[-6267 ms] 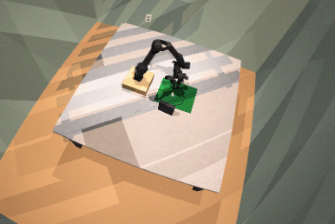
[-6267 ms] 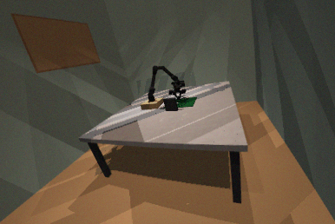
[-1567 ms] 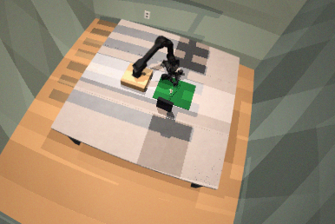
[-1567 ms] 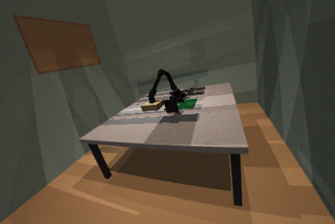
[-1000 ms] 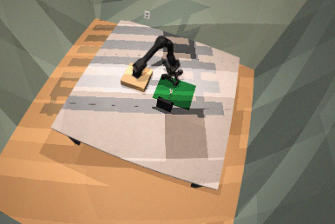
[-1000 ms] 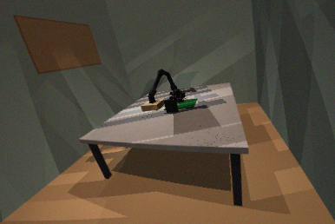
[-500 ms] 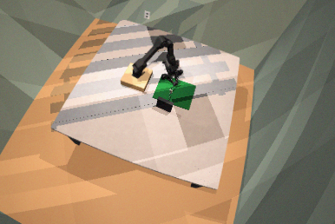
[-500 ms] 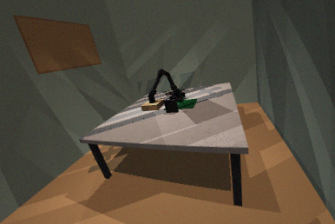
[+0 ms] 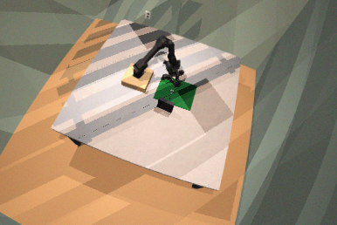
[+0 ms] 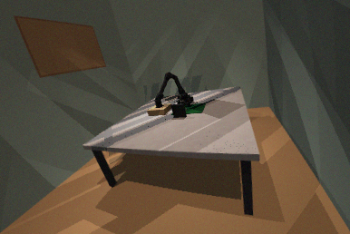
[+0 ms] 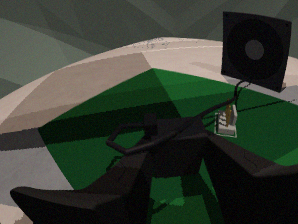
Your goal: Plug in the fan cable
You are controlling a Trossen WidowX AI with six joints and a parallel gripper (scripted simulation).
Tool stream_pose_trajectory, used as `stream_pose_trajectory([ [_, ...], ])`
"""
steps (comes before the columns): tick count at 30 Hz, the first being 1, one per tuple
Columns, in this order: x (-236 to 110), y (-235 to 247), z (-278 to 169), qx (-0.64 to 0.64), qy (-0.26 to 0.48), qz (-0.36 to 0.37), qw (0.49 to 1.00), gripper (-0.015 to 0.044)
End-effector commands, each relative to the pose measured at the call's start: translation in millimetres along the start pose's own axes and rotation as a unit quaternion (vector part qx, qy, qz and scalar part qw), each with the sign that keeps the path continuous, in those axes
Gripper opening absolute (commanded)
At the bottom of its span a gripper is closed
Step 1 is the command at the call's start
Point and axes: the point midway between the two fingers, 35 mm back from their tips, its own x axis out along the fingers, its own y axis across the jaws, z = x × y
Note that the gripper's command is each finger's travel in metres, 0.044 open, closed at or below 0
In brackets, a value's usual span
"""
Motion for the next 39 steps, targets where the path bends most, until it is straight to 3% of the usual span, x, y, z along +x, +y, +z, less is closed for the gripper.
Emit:
stream_pose_trajectory([
  [1,0.0,0.0,0.0,0.000,0.000,0.000,1.000,0.0079],
  [6,0.0,0.0,0.0,0.000,0.000,0.000,1.000,0.0205],
  [29,-0.4,0.1,0.0,0.000,0.000,0.000,1.000,0.0205],
  [39,-21.4,3.0,1.5,-0.001,0.014,0.005,1.000,0.0205],
])
